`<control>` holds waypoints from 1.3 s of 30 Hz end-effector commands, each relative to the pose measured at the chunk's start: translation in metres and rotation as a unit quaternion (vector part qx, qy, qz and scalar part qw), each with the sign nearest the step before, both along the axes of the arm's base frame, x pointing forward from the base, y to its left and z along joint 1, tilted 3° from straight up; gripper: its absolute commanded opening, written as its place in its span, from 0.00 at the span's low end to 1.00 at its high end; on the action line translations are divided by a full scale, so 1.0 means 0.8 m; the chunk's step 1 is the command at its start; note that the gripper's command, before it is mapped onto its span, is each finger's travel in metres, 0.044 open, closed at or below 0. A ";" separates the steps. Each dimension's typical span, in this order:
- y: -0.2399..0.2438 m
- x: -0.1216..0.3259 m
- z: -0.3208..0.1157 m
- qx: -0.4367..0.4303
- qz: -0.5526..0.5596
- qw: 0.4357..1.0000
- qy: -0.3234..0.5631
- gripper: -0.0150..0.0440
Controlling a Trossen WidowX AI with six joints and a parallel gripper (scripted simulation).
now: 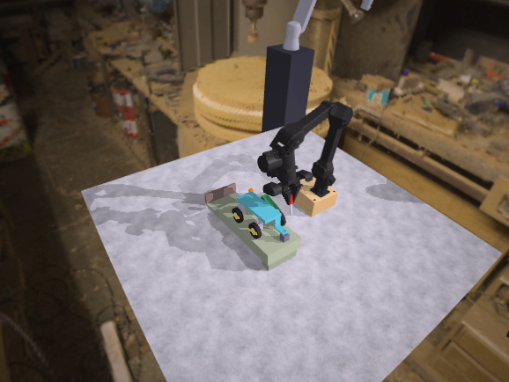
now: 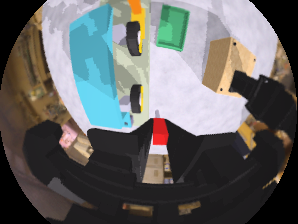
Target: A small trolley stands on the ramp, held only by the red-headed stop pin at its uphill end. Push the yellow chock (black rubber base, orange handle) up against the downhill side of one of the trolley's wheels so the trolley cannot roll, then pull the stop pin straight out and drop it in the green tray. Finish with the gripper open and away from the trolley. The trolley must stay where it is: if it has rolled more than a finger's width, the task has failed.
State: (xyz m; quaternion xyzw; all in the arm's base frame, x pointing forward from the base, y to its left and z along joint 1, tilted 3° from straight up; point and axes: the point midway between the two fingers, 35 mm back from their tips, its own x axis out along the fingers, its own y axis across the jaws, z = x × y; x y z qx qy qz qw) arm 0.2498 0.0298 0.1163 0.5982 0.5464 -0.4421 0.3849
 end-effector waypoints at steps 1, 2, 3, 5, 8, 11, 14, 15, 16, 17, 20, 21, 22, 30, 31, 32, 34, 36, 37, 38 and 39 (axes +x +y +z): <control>-0.020 -0.004 -0.005 0.002 0.002 1.000 0.003 0.25; -0.024 -0.004 -0.005 0.001 0.002 1.000 0.004 0.25; -0.029 -0.004 -0.006 0.001 0.002 1.000 0.004 0.25; -0.038 -0.005 -0.008 0.001 0.001 1.000 0.004 0.25; -0.052 -0.007 -0.010 0.000 0.001 1.000 0.004 0.25; -0.065 -0.008 -0.012 0.000 0.001 1.000 0.004 0.25; -0.078 -0.010 -0.015 -0.001 0.001 1.000 0.004 0.25; -0.083 -0.011 -0.016 -0.001 0.001 1.000 0.004 0.25; -0.087 -0.012 -0.017 -0.001 0.001 1.000 0.004 0.25; -0.092 -0.013 -0.018 -0.001 0.001 1.000 0.004 0.25; -0.105 -0.015 -0.020 -0.002 0.001 1.000 0.004 0.25; -0.109 -0.016 -0.021 -0.002 0.001 1.000 0.004 0.25; -0.114 -0.017 -0.022 -0.002 0.001 1.000 0.004 0.25; -0.151 -0.024 -0.031 -0.004 0.001 1.000 0.004 0.25; -0.155 -0.025 -0.032 -0.004 0.001 1.000 0.005 0.25; -0.160 -0.026 -0.033 -0.004 0.001 1.000 0.005 0.25; -0.170 -0.028 -0.035 -0.004 0.001 1.000 0.005 0.25; -0.179 -0.030 -0.036 -0.005 0.001 1.000 0.005 0.25; -0.183 -0.030 -0.037 -0.005 0.001 1.000 0.005 0.25; -0.188 -0.031 -0.038 -0.005 0.001 1.000 0.005 0.25; -0.193 -0.032 -0.039 -0.005 0.001 1.000 0.005 0.25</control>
